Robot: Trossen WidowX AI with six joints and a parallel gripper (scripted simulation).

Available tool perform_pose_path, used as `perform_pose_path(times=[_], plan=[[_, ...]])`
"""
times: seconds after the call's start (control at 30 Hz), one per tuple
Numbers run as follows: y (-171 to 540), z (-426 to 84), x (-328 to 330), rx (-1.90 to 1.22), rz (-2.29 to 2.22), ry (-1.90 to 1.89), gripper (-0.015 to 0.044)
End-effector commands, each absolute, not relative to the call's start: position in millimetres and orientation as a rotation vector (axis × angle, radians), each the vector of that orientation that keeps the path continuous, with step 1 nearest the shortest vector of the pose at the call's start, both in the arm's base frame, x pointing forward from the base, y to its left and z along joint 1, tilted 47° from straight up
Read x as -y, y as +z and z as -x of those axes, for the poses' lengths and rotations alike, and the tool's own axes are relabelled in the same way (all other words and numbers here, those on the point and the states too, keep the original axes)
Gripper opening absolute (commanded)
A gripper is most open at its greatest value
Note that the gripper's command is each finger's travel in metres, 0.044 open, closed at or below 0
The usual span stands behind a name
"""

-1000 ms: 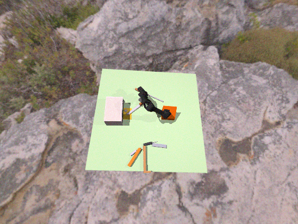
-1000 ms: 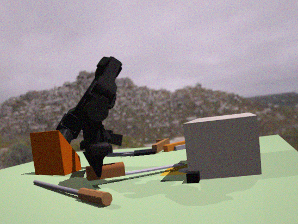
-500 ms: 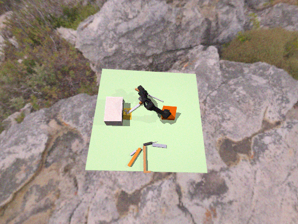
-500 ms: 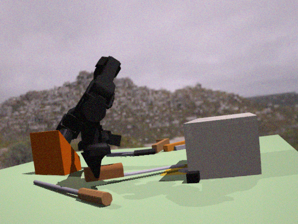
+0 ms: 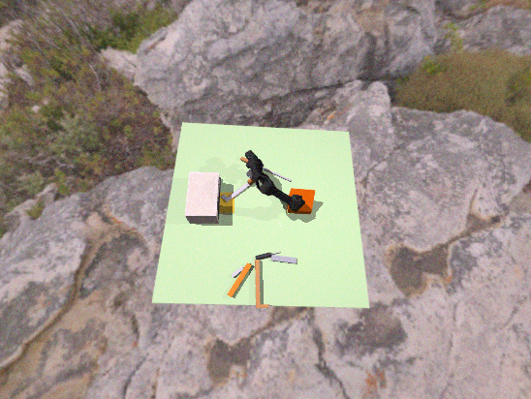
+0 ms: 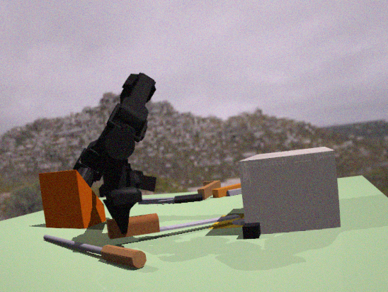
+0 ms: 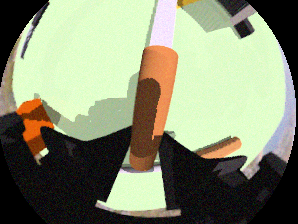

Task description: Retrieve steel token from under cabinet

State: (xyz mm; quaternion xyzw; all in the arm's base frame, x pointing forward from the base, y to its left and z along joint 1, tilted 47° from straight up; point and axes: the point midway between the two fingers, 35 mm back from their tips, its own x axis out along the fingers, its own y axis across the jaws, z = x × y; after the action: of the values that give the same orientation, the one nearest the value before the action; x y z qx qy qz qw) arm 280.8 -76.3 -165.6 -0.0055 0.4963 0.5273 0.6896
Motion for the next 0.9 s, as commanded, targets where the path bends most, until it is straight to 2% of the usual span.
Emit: perform_pose_path(times=[0.0, 0.87], plan=[[-166, -286, 84, -1.096, 0.019, 1.168, 0.0], [-181, -292, 98, -1.096, 0.021, 1.167, 0.0]])
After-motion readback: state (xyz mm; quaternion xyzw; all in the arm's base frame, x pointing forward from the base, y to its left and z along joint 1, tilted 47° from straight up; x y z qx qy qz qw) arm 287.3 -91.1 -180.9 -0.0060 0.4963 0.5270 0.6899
